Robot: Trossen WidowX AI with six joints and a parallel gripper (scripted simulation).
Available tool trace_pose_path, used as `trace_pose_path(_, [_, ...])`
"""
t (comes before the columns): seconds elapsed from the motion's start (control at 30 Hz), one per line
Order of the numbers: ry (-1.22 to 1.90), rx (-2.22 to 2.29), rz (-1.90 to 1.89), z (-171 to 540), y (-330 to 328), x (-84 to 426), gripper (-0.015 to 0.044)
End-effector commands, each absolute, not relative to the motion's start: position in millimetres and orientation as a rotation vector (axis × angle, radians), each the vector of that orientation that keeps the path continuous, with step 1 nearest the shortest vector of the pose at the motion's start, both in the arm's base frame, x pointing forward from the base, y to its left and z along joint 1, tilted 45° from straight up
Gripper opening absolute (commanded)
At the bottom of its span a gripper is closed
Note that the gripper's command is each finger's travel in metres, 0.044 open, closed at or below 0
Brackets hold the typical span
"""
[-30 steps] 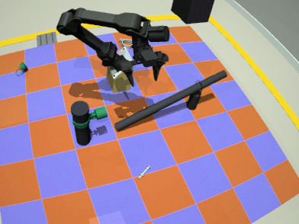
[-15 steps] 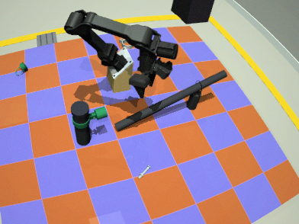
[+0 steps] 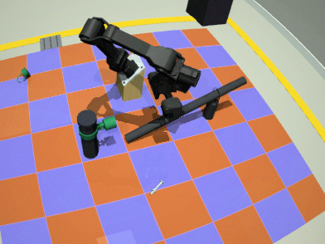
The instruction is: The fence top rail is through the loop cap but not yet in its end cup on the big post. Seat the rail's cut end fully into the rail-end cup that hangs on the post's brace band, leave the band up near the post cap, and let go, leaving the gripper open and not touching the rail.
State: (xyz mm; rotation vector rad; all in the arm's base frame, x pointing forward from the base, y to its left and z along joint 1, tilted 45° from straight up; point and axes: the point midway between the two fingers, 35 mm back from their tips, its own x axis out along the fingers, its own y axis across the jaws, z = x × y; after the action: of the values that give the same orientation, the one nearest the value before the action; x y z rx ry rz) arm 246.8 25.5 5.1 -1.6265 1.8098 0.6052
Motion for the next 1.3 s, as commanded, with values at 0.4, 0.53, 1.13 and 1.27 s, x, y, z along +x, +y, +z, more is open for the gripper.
trace_pose_path(0.4, [1.839,-1.663,0.745,-29,-1,244,0.044])
trace_pose_path(0.53, [1.839,-1.663,0.745,-29,-1,244,0.044])
trace_pose_path(1.13, [1.838,-1.663,0.745,-48,-19,243,0.044])
trace_pose_path(1.27, [1.838,-1.663,0.745,-53,-24,243,0.044])
